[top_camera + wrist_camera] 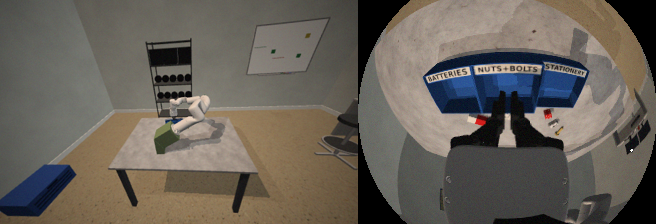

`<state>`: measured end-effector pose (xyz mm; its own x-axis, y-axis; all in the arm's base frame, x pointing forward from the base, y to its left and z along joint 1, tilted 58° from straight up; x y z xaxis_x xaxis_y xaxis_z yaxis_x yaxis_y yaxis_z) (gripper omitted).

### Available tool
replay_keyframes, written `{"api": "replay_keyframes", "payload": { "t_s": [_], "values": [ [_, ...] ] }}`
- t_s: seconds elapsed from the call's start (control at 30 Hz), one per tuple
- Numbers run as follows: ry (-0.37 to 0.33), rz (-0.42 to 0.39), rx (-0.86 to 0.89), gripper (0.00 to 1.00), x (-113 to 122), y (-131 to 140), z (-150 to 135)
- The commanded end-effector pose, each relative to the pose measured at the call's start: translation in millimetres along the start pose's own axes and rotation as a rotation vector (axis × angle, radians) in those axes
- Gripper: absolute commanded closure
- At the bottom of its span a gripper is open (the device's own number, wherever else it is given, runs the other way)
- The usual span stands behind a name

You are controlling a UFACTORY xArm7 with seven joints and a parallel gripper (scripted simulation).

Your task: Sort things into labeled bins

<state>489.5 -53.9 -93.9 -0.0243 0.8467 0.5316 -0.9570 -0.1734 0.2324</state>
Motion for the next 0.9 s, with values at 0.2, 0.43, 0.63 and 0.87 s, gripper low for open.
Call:
{"api": "replay_keyframes", "payload": {
  "t_s": [0.2, 0.43, 0.63, 0.87],
  "values": [
    [-0.002, 0.005, 0.000, 0.93, -18.4, -1.6, -0.9],
    [-0.002, 0.005, 0.000, 0.93, -32.5, -1.7, -0.9],
    [-0.002, 0.005, 0.000, 0.93, -32.5, -1.7, -0.9],
    [-0.002, 0.005, 0.000, 0.93, -32.5, -1.7, -0.9]
  ]
}}
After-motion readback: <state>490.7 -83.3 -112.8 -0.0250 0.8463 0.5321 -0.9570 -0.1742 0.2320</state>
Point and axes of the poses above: the point where the finger pads meet when closed, its own x axis back along the fingers, its own z axis across the jaws, y = z × x, the point moved 6 cm from there along x, back along the fingers, and after that the axes turned 8 degrees about x, right-handed, at the moved point
